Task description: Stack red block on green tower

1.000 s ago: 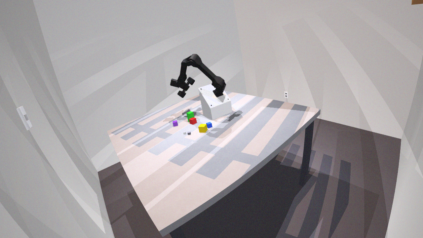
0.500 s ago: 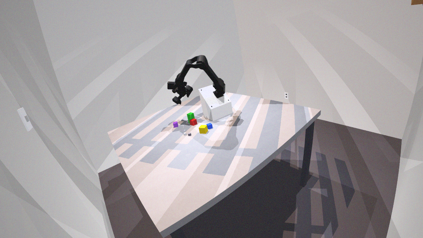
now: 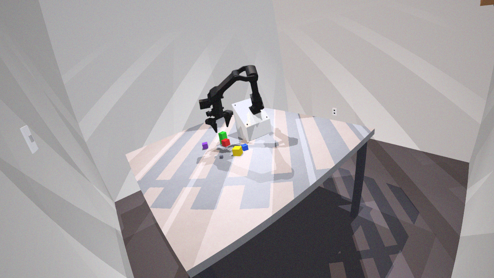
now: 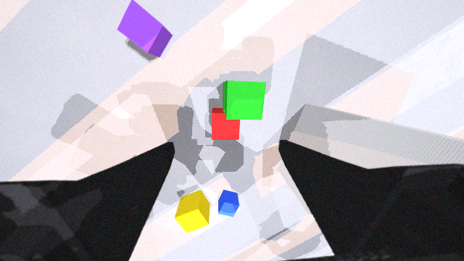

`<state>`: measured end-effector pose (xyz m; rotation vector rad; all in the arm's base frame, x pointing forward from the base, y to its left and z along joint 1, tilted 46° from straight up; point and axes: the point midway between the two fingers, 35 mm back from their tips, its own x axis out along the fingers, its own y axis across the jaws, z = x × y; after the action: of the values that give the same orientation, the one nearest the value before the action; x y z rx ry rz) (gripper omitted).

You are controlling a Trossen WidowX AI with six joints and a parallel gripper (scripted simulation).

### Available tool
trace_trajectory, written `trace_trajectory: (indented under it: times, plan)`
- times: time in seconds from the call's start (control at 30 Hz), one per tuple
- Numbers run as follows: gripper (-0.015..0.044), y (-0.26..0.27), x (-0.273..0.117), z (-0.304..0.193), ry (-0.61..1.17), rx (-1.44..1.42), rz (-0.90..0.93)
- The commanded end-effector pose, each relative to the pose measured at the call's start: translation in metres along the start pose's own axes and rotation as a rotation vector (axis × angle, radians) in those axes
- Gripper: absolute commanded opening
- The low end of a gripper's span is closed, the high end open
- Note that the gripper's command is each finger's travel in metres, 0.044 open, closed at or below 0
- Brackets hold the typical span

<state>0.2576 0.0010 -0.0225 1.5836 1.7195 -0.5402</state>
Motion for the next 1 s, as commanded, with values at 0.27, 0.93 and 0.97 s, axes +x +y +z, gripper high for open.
trace_trajectory:
  times: [0.27, 0.93, 0.97]
  plan:
    - [0.044, 0.001, 0.012, -0.016, 0.053, 0.025, 0.022]
    - [0.044, 0.0, 0.065, -0.019, 0.055, 0.025, 0.022]
    - [0.044, 0.0, 0.067, -0.019, 0.055, 0.026, 0.022]
